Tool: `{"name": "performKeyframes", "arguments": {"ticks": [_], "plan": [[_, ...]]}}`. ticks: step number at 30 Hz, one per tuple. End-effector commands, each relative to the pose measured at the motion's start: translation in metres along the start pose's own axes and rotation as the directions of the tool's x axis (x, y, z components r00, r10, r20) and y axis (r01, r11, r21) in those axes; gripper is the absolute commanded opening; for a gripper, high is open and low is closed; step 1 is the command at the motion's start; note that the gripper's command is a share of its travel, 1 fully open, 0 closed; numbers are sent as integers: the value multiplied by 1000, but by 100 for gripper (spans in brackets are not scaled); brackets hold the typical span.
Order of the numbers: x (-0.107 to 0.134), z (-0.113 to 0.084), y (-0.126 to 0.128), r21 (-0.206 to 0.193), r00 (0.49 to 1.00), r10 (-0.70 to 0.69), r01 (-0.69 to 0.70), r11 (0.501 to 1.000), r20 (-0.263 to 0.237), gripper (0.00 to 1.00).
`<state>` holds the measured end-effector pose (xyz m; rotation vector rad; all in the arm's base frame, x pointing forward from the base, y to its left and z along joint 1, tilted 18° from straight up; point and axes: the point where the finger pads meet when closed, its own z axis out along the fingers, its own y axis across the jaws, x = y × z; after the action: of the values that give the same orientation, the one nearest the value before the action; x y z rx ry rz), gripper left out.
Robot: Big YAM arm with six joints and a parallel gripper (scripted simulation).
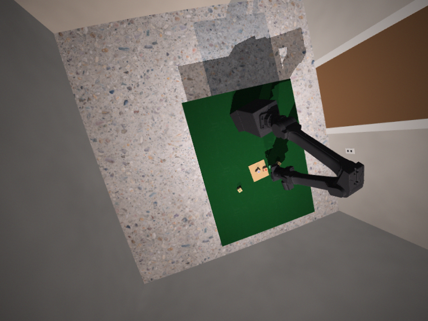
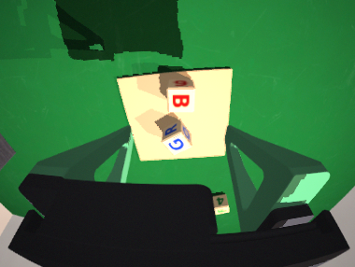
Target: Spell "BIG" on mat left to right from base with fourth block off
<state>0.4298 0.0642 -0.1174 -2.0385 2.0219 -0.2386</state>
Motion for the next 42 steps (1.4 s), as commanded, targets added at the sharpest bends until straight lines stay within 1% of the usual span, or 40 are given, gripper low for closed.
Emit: {"name": "performKeyframes", "arguments": {"ticks": [1, 2, 13, 18, 21, 23, 25, 27, 29, 32, 34, 37, 39, 42], "plan": [[2, -10, -8, 22, 1000, 3, -3, 1000, 6, 79], [2, -10, -9, 24, 1000, 3, -3, 1000, 6, 100], [2, -9, -9, 21, 1000, 4, -4, 1000, 6, 100], [5, -9, -8, 20, 998, 59, -59, 998, 6, 100], [7, -8, -7, 18, 991, 133, -134, 991, 7, 100], [9, -7, -6, 16, 977, 211, -211, 977, 8, 100], [12, -5, -5, 14, 951, 310, -310, 951, 8, 100], [15, -4, -4, 11, 905, 426, -426, 905, 7, 100], [15, -4, -4, 11, 905, 426, -426, 905, 7, 100], [22, -1, -2, 7, 795, 606, -607, 795, 6, 100], [26, 1, 0, 5, 736, 677, -677, 736, 5, 100], [34, 3, 3, 1, 633, 774, -774, 633, 4, 100], [39, 3, 6, 0, 556, 831, -831, 556, 1, 100], [46, 2, -2, 1, 429, 903, -903, 429, 7, 100]]}}
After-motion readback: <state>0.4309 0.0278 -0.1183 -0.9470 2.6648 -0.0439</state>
